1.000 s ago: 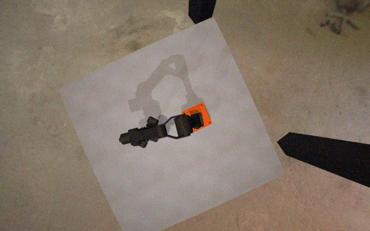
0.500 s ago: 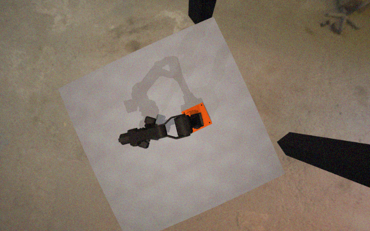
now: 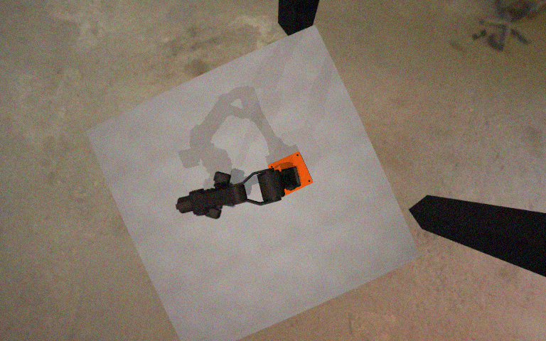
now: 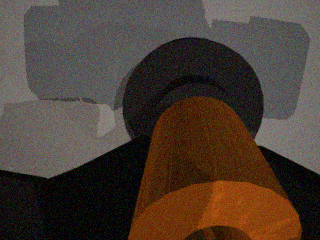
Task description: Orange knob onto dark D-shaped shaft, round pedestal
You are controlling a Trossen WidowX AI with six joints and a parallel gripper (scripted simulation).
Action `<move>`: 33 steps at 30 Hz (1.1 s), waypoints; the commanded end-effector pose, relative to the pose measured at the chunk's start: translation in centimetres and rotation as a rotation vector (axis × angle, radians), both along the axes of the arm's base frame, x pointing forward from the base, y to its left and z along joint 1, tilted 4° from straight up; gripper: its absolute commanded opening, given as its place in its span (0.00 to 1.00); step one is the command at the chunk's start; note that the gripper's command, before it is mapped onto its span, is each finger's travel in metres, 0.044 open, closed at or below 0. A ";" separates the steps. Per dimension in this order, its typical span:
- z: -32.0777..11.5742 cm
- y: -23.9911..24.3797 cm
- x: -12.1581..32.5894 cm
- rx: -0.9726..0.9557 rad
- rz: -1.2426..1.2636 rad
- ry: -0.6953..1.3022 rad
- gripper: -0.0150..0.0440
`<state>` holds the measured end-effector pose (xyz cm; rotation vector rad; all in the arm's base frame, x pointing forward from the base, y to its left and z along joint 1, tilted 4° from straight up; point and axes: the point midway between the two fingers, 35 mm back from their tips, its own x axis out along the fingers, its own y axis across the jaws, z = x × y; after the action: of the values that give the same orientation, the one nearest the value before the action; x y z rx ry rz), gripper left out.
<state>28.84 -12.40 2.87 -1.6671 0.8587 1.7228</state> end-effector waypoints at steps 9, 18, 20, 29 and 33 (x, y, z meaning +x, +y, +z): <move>0.0 -0.1 0.1 -0.002 0.005 -0.001 0.25; 0.5 -0.1 0.3 0.002 0.090 0.001 0.25; 0.5 -0.1 0.3 0.006 0.173 0.003 0.25; 0.1 -0.1 0.2 0.008 0.214 0.004 0.25; 0.0 0.0 0.1 0.008 0.214 0.005 0.25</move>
<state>29.05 -12.45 3.01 -1.8005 0.6999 1.8626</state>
